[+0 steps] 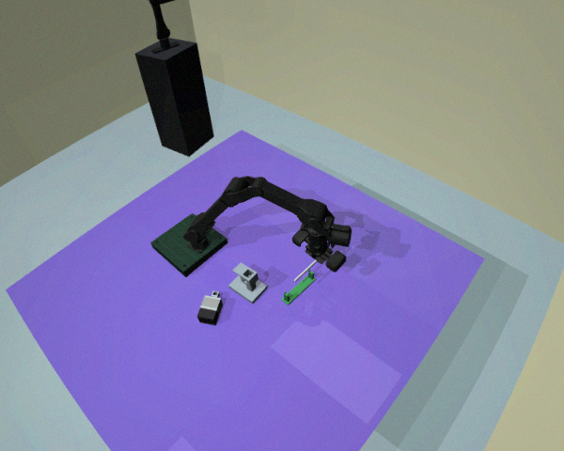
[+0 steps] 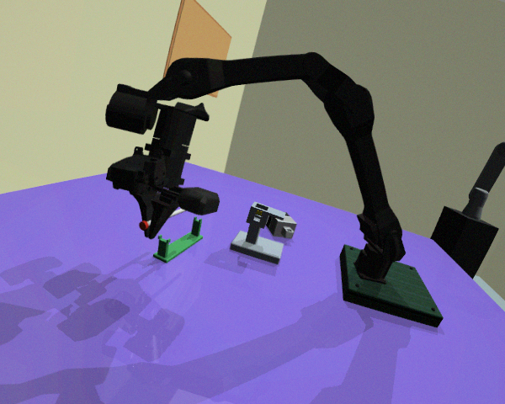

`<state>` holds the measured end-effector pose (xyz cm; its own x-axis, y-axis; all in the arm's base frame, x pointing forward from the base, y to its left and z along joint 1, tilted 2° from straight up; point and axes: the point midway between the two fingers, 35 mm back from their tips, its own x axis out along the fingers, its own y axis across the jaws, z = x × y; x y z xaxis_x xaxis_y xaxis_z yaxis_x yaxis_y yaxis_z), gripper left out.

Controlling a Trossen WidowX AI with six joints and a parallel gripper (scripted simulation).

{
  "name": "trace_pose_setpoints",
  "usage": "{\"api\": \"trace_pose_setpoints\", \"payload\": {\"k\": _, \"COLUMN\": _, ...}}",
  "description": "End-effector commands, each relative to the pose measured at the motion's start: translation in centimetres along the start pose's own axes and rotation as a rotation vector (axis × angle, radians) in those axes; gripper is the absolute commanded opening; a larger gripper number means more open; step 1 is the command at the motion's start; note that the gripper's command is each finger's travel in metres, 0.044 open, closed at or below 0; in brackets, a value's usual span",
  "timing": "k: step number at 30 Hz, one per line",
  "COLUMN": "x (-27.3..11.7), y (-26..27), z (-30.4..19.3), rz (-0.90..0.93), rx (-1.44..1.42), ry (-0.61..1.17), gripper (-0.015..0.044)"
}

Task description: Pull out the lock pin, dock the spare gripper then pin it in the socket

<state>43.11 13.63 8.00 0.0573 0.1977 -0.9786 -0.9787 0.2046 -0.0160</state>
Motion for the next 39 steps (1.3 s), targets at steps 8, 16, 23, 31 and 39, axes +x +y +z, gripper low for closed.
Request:
{"api": "trace_pose_setpoints", "payload": {"k": 8, "x": 1.7, "y": 0.1, "z": -0.3, "rz": -0.004, "rx": 0.002, "ry": -0.002, "gripper": 0.0000}}
{"api": "trace_pose_setpoints", "payload": {"k": 16, "x": 2.8, "y": 0.1, "z": -0.5, "rz": -0.012, "rx": 0.001, "ry": -0.006, "gripper": 0.0000}}
{"api": "trace_pose_setpoints", "payload": {"k": 23, "x": 3.6, "y": 0.1, "z": -0.6, "rz": -0.019, "rx": 0.000, "ry": -0.010, "gripper": 0.0000}}
{"api": "trace_pose_setpoints", "payload": {"k": 31, "x": 3.7, "y": 0.1, "z": -0.6, "rz": -0.020, "rx": 0.000, "ry": -0.010, "gripper": 0.0000}}
{"api": "trace_pose_setpoints", "payload": {"k": 39, "x": 3.7, "y": 0.1, "z": -0.6, "rz": -0.020, "rx": 0.000, "ry": -0.010, "gripper": 0.0000}}
